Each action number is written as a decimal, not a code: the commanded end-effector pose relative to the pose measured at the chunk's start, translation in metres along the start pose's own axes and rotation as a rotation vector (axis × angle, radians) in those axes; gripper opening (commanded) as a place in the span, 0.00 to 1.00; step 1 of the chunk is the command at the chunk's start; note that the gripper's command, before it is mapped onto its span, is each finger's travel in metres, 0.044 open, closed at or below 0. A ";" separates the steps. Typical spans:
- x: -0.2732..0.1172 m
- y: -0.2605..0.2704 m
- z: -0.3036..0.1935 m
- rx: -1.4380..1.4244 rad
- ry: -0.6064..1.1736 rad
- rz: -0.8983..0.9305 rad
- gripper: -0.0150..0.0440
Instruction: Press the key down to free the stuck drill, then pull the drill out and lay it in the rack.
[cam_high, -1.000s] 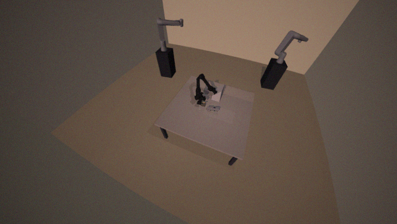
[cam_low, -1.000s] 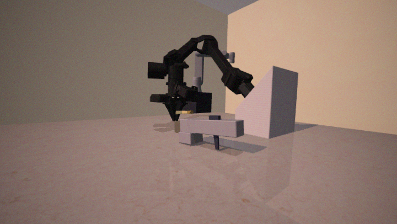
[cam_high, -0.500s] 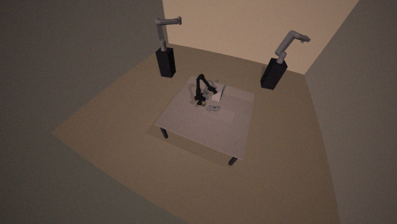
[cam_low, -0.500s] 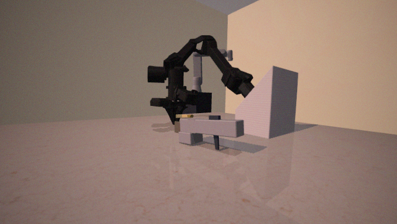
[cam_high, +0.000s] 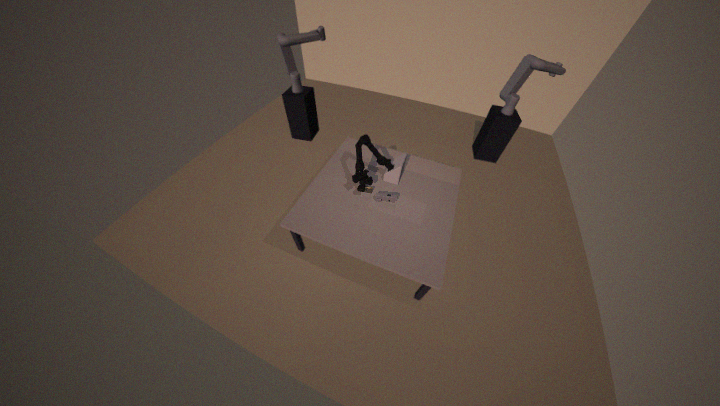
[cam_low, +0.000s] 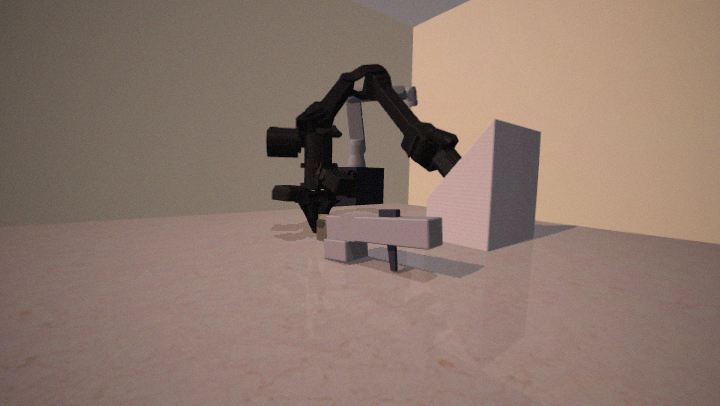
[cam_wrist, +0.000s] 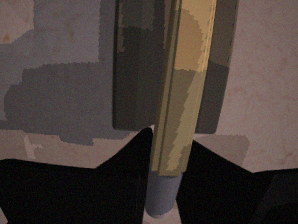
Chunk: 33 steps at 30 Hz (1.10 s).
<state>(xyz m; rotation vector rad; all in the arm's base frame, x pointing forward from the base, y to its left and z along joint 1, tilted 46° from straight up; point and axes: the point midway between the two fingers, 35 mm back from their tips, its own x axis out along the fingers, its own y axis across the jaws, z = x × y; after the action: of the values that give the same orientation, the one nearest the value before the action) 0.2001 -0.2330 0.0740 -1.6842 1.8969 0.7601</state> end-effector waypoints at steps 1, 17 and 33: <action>0.006 0.002 0.003 -0.005 -0.006 0.002 0.25; 0.007 0.002 0.002 0.007 0.005 0.000 0.34; 0.005 0.002 0.002 0.005 0.003 0.000 1.00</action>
<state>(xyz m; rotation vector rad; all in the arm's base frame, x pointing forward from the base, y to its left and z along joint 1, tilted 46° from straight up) 0.1971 -0.2367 0.0676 -1.6833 1.9013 0.7510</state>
